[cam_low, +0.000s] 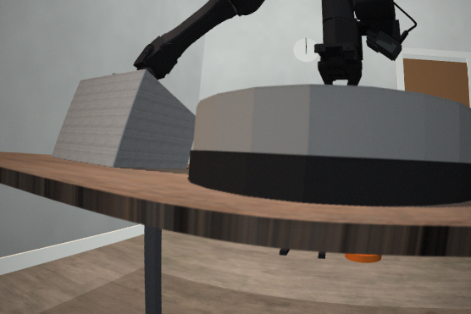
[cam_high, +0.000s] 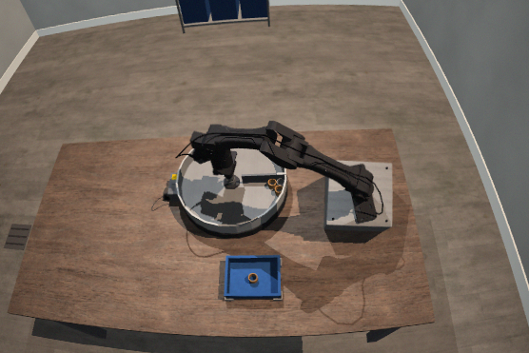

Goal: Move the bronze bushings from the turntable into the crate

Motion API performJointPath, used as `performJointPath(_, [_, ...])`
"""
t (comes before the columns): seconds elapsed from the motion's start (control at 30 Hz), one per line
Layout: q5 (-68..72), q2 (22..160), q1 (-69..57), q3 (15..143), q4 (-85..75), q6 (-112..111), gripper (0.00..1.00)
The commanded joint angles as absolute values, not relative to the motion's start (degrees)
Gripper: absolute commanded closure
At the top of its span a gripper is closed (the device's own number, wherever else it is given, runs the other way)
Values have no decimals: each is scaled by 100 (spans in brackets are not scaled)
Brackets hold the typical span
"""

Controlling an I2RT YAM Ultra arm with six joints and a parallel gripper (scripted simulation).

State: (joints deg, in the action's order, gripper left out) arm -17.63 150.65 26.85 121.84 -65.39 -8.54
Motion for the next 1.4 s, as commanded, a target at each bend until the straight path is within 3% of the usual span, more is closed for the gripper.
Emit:
performJointPath(0.0, [-1783, 14916, 2758, 12175, -6503, -808, 100])
performJointPath(1.37, [-1779, 14862, 2786, 12157, -6453, -850, 100])
